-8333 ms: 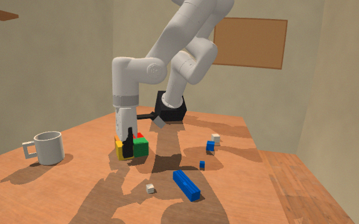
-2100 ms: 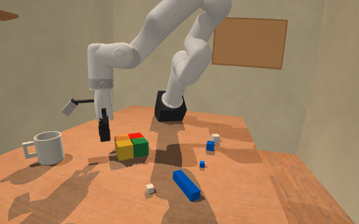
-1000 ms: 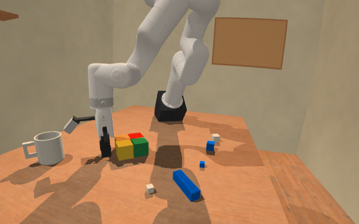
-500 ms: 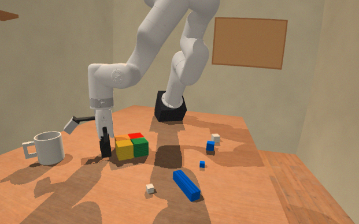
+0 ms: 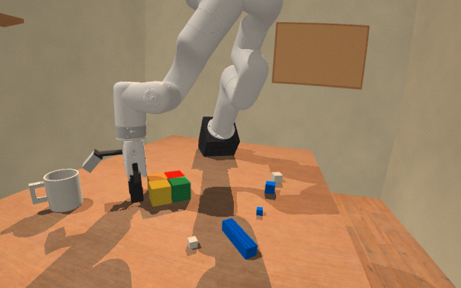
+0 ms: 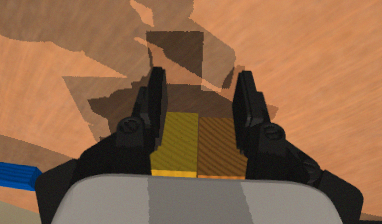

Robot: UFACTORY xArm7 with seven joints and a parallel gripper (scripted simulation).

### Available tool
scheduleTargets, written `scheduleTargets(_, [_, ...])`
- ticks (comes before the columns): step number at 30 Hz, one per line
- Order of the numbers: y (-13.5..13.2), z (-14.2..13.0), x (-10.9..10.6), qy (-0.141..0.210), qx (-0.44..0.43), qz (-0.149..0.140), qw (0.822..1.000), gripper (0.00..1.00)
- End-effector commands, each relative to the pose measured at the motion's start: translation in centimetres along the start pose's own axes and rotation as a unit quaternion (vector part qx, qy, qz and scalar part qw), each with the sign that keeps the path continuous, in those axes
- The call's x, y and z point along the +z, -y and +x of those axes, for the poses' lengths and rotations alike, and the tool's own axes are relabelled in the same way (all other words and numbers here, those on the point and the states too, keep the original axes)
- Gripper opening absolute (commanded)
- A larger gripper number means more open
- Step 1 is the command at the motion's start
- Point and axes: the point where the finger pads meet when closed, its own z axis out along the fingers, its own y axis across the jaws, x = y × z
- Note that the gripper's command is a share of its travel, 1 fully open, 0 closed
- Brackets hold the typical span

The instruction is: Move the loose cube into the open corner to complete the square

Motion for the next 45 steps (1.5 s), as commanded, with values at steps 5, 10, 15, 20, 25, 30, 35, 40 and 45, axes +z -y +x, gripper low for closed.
scheduleTargets(5, [-0.01, -0.19, -0.10, -0.002, 0.000, 0.000, 1.000, 0.50])
scheduleTargets(10, [-0.01, -0.36, -0.10, -0.002, 0.000, 0.000, 1.000, 0.50])
scheduleTargets(15, [-0.01, -0.40, -0.10, -0.002, 0.000, 0.000, 1.000, 0.50])
scheduleTargets(20, [-0.01, -0.42, -0.10, -0.002, 0.000, 0.000, 1.000, 0.50])
scheduleTargets(25, [-0.01, -0.42, -0.10, -0.002, 0.000, 0.000, 1.000, 0.50])
scheduleTargets(30, [-0.01, -0.42, -0.10, -0.002, 0.000, 0.000, 1.000, 0.50])
scheduleTargets(35, [-0.01, -0.42, -0.10, -0.002, 0.000, 0.000, 1.000, 0.50])
scheduleTargets(40, [-0.01, -0.53, -0.10, -0.002, 0.000, 0.000, 1.000, 0.50])
scheduleTargets(45, [-0.01, -0.72, -0.10, -0.002, 0.000, 0.000, 1.000, 0.50])
